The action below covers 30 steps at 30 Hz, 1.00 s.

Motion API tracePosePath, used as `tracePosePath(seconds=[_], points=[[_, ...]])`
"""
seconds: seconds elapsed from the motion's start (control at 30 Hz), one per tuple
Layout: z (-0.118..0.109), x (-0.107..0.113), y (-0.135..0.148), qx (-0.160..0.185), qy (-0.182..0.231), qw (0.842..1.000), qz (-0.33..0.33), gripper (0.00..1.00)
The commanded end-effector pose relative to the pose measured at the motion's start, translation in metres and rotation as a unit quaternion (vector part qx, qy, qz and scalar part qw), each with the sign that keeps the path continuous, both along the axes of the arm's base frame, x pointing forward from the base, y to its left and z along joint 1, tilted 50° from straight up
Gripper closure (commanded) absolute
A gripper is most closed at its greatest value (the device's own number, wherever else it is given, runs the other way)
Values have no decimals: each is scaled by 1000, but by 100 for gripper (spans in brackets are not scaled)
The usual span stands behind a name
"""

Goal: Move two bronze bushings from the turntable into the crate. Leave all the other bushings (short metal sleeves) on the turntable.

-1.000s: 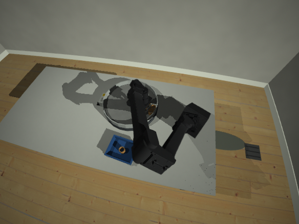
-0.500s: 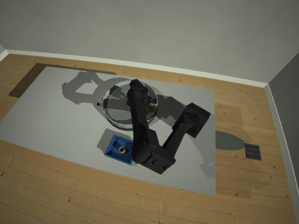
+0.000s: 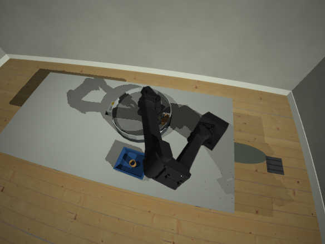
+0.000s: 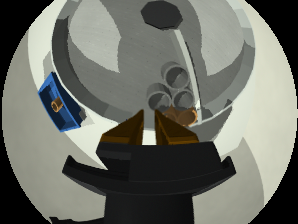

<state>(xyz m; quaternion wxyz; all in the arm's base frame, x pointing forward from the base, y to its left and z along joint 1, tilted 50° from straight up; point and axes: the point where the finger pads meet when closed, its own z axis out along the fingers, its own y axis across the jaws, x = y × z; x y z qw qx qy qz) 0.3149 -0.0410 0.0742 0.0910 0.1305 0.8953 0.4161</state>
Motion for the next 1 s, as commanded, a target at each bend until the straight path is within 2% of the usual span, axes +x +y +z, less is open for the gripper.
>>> tracePosePath(seconds=[0.0, 0.43, 0.53, 0.7, 0.97], points=[[1, 10, 1, -4, -3, 1000, 7, 86], [1, 10, 1, -4, -3, 1000, 7, 86], [-8, 3, 10, 2, 5, 1000, 6, 86], [-20, 7, 23, 3, 5, 1000, 6, 86], [-12, 16, 19, -5, -8, 1000, 6, 86]])
